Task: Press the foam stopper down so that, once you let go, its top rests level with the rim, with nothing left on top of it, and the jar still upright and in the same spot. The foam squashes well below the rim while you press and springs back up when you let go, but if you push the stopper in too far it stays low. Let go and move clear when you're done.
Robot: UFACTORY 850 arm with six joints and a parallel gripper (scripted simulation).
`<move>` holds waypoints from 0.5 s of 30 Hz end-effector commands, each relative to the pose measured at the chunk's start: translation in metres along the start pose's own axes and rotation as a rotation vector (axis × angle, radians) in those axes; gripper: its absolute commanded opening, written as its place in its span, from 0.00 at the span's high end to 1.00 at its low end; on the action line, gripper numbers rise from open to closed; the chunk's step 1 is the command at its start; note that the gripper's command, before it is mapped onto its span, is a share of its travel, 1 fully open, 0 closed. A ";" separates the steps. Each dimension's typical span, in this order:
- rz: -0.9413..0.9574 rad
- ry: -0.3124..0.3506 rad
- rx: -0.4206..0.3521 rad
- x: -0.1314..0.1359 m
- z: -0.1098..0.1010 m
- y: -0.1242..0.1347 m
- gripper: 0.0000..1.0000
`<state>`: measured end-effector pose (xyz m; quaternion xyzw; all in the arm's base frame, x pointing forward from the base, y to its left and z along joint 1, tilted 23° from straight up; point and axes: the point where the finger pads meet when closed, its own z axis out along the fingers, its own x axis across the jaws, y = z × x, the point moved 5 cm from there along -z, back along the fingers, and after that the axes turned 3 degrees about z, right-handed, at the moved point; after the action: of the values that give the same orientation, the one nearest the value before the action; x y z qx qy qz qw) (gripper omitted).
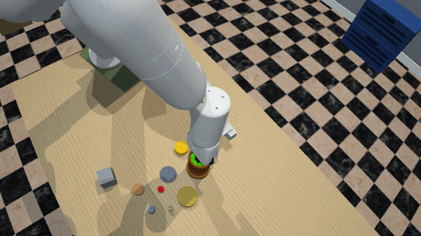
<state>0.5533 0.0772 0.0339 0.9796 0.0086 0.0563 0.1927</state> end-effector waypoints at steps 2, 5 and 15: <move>0.000 0.002 0.001 0.001 -0.001 0.000 1.00; 0.000 0.002 0.001 0.001 -0.001 0.000 1.00; 0.000 0.002 0.001 0.001 -0.002 0.000 1.00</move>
<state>0.5531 0.0776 0.0348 0.9796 0.0086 0.0563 0.1927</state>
